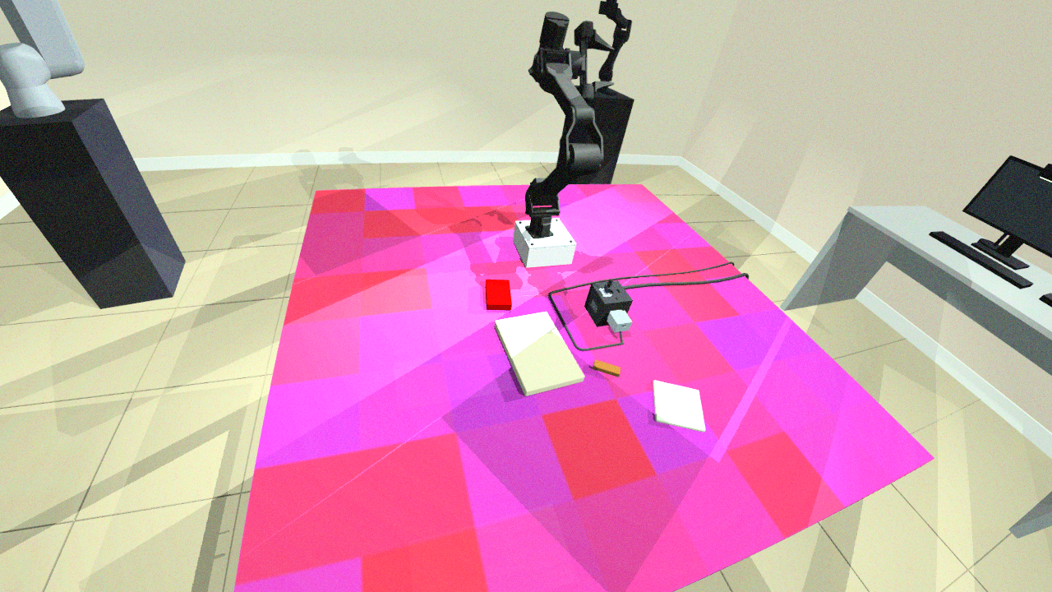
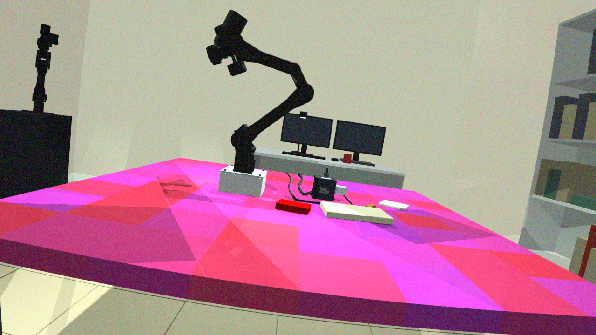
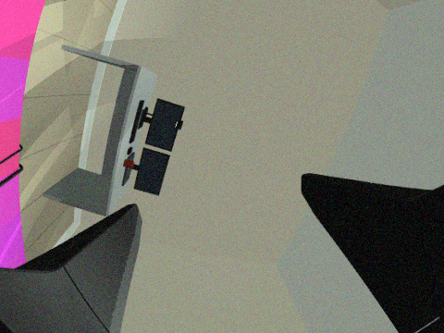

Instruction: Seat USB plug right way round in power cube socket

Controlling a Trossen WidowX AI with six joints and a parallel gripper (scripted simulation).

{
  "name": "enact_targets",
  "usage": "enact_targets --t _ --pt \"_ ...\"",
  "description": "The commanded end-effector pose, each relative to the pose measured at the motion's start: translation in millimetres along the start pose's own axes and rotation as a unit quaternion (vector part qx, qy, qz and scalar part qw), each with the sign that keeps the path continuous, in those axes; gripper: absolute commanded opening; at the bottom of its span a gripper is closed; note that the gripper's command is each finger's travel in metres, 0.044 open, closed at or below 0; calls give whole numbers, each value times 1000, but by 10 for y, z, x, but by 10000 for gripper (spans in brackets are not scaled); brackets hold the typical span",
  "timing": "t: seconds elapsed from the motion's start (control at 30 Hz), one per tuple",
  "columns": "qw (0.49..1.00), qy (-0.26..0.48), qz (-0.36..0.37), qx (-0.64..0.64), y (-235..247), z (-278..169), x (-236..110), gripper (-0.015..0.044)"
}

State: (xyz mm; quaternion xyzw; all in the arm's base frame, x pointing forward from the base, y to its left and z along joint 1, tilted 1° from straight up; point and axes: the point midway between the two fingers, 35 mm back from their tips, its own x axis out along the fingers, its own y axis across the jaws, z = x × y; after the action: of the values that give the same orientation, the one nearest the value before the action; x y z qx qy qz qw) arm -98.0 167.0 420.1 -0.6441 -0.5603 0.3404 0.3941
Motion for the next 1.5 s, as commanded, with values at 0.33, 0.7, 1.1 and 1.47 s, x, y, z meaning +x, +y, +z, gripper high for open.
enact_targets --t 0.33,0.7,1.1,1.47 --pt "978 86 12 189 144 14 642 440" --pt "883 202 72 417 860 -321 1493 440" --pt "592 424 106 677 2295 -1243 1804 440" --pt "121 624 -25 771 3624 -2014 1099 440"
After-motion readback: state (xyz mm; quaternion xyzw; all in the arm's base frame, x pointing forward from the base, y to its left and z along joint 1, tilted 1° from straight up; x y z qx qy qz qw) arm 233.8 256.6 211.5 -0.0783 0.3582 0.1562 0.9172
